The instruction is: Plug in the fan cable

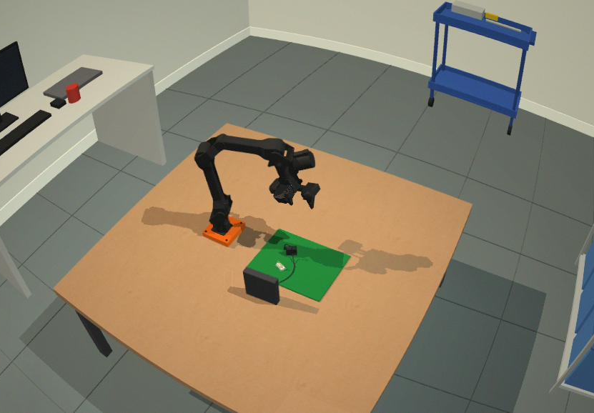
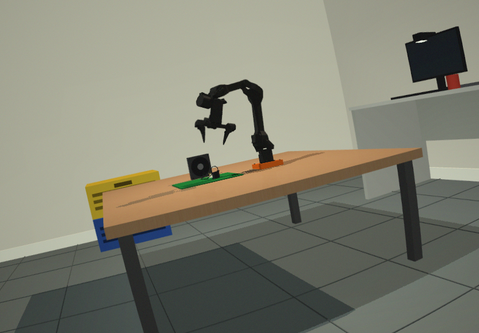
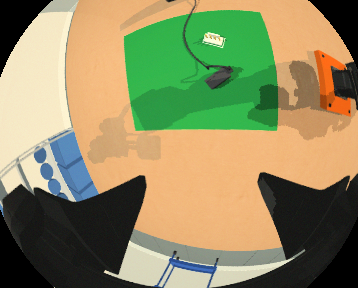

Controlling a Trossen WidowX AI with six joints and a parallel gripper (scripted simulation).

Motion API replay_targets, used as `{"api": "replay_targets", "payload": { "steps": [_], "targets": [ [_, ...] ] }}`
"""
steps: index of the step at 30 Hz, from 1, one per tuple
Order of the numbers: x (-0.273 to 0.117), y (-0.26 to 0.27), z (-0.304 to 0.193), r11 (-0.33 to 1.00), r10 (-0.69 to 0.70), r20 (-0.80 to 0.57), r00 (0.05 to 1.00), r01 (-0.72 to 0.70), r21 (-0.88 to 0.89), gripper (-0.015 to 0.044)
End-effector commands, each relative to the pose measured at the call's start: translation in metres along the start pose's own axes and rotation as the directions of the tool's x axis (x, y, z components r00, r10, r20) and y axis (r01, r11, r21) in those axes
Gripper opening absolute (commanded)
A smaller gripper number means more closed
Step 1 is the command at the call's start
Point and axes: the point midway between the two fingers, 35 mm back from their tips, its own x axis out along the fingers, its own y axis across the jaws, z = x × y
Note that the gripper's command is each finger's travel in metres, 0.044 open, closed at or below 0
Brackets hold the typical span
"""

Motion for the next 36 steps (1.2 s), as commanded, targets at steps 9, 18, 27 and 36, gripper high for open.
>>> {"api": "replay_targets", "payload": {
  "steps": [9,18,27,36],
  "targets": [
    [0.033,-0.010,0.091,0.594,-0.107,-0.003,0.994,0.066,0.802,0.0440],
    [0.044,-0.013,0.093,0.594,-0.107,-0.003,0.994,0.066,0.802,0.0440],
    [0.092,-0.029,0.100,0.594,-0.107,-0.002,0.994,0.066,0.802,0.0440],
    [0.103,-0.032,0.102,0.594,-0.107,-0.002,0.994,0.066,0.802,0.0440]
  ]
}}
